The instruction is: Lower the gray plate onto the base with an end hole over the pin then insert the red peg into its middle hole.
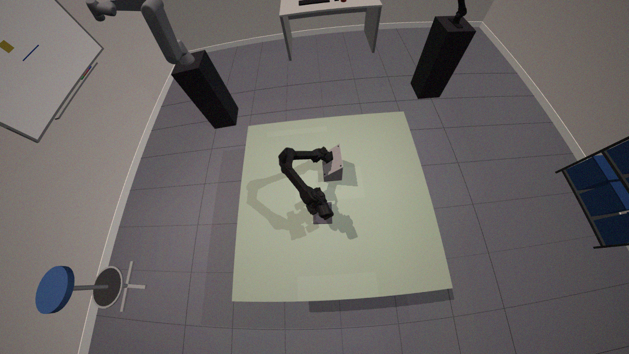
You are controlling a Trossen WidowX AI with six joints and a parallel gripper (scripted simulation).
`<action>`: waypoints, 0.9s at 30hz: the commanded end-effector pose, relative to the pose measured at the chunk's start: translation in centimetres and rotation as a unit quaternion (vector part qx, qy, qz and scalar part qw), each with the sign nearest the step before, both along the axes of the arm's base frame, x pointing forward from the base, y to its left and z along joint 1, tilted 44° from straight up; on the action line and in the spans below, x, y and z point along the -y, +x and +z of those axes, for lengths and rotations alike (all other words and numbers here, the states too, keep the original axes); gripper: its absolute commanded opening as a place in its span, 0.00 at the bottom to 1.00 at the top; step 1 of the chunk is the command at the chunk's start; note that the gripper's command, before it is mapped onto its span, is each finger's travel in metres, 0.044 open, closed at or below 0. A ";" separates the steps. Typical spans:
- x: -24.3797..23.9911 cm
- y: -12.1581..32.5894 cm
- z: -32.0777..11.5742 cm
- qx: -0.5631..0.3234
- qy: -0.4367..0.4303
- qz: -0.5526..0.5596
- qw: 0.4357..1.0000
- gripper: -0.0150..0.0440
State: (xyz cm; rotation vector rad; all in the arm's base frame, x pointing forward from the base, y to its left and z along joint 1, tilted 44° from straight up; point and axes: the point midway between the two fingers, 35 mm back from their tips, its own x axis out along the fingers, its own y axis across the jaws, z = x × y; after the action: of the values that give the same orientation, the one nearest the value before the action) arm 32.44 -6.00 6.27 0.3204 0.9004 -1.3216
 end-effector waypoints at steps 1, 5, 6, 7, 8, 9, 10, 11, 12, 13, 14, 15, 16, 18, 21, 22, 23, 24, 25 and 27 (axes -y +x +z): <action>-0.1 0.0 0.1 0.001 0.000 0.000 1.000 0.25; -0.1 0.0 0.1 0.001 0.000 0.000 1.000 0.25; -0.1 0.0 0.1 0.001 0.000 0.000 1.000 0.25; -0.1 0.0 0.1 0.001 0.000 0.000 1.000 0.25; -0.1 0.0 0.1 0.001 0.000 0.000 1.000 0.25; -0.1 0.0 0.1 0.001 0.000 0.000 1.000 0.25; 0.0 0.0 0.0 0.001 0.000 0.000 1.000 0.25; 0.0 0.0 0.0 0.001 0.000 0.000 1.000 0.25; 0.0 -0.1 0.0 0.001 0.000 0.000 1.000 0.25; 0.0 -0.1 -0.1 0.001 0.000 0.000 1.000 0.25; 0.0 -0.2 -0.1 0.001 0.000 0.000 1.000 0.25; 0.0 -0.2 -0.1 0.001 0.000 0.000 1.000 0.25; 0.1 -0.2 -0.1 0.001 0.000 0.000 1.000 0.25; 0.1 -0.2 -0.1 0.001 0.000 0.000 1.000 0.25; 0.1 -0.2 -0.1 0.001 0.000 -0.001 1.000 0.25; 0.1 -0.2 -0.1 0.001 0.000 -0.001 1.000 0.25; 0.1 -0.2 -0.1 0.001 0.000 -0.001 1.000 0.25; 0.1 -0.2 -0.1 0.001 0.000 -0.001 1.000 0.25; 0.1 -0.2 -0.1 0.001 0.000 -0.001 1.000 0.25; 0.1 -0.2 -0.1 0.001 0.000 -0.001 1.000 0.25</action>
State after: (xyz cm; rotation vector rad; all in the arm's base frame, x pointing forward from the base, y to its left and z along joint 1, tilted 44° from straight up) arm 32.25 -6.12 6.15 0.3238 0.8984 -1.3236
